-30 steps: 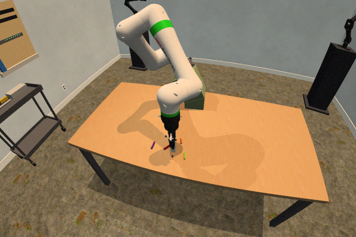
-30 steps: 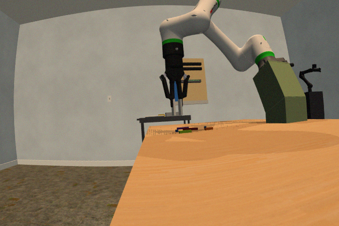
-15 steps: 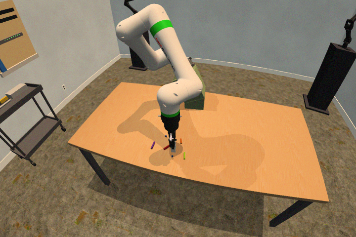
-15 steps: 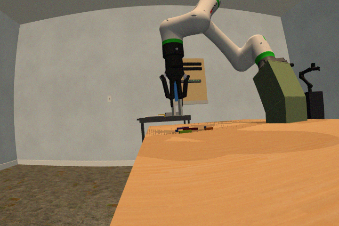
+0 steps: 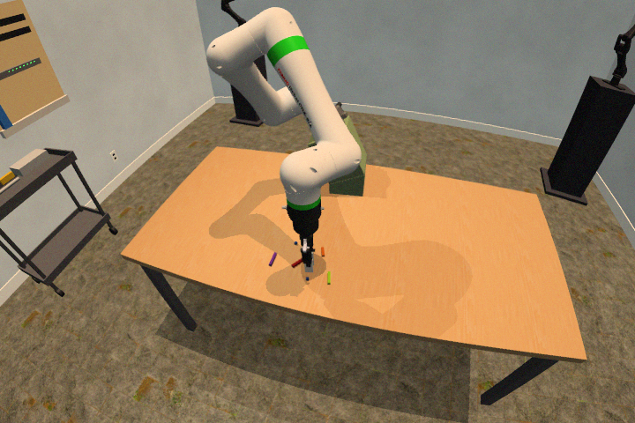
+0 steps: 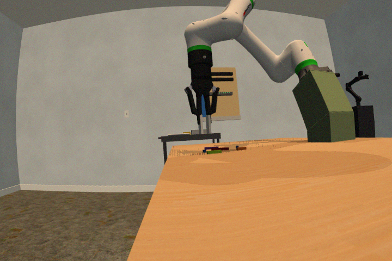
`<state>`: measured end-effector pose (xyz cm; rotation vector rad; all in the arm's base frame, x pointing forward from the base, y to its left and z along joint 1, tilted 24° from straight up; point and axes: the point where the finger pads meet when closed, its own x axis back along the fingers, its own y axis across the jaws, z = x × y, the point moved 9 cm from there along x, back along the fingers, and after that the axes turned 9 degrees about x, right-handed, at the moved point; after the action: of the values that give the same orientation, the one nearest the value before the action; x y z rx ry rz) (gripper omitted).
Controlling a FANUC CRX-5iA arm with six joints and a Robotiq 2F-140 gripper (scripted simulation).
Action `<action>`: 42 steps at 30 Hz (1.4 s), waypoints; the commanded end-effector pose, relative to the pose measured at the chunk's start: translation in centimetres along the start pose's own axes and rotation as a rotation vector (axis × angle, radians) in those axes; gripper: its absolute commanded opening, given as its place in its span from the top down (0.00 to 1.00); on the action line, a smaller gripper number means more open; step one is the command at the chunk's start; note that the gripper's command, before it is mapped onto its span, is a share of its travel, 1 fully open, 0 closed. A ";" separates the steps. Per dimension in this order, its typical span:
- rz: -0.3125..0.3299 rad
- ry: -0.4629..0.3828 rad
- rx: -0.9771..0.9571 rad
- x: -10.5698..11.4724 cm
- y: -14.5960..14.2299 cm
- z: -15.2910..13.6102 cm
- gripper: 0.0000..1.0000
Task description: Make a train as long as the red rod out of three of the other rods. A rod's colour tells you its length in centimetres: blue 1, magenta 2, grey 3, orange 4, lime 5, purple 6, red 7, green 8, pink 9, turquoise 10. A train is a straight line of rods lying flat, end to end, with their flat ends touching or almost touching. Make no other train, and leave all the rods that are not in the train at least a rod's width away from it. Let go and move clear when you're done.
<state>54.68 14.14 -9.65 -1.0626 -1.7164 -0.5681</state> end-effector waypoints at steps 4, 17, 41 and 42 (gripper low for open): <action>0.000 -0.001 0.000 -0.5 0.0 0.0 0.85; 0.000 -0.001 0.000 -2.0 0.1 0.0 0.85; 0.000 -0.001 0.000 -4.7 0.2 -0.1 0.85; 0.000 -0.001 0.000 -4.7 0.2 -0.1 0.85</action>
<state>55.44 12.39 -13.85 -1.0630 -1.7166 -0.5679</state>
